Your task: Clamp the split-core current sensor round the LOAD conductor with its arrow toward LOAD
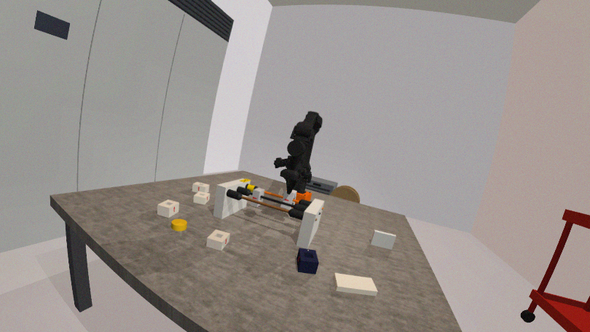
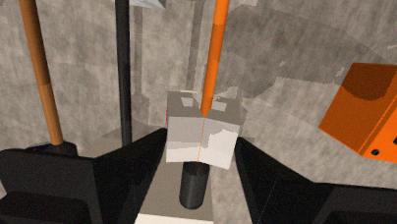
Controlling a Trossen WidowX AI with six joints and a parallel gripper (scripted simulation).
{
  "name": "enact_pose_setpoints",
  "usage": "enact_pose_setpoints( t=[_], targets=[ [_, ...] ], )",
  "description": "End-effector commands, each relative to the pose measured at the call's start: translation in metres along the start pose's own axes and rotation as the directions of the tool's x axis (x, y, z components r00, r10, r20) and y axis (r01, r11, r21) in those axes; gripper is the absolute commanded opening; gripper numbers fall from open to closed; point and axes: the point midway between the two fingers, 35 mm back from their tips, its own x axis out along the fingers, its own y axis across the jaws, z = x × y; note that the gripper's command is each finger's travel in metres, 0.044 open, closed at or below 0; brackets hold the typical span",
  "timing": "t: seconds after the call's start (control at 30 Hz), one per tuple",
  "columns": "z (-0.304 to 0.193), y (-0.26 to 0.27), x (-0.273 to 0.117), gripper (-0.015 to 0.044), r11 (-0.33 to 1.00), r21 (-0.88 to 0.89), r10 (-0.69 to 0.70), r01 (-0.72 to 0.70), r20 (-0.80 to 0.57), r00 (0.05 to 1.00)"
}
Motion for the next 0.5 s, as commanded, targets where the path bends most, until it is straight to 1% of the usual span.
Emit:
enact_pose_setpoints(
  t=[0.0,0.3,0.47],
  targets=[
    [0.0,0.0002,-0.0005,0.021,1.0,0.0,0.001,-0.001,0.0,1.0],
    [0.0,0.0002,-0.0005,0.044,1.0,0.0,0.001,-0.001,0.0,1.0],
    [0.0,0.0002,-0.0005,0.044,1.0,0.0,0.001,-0.001,0.0,1.0]
  ],
)
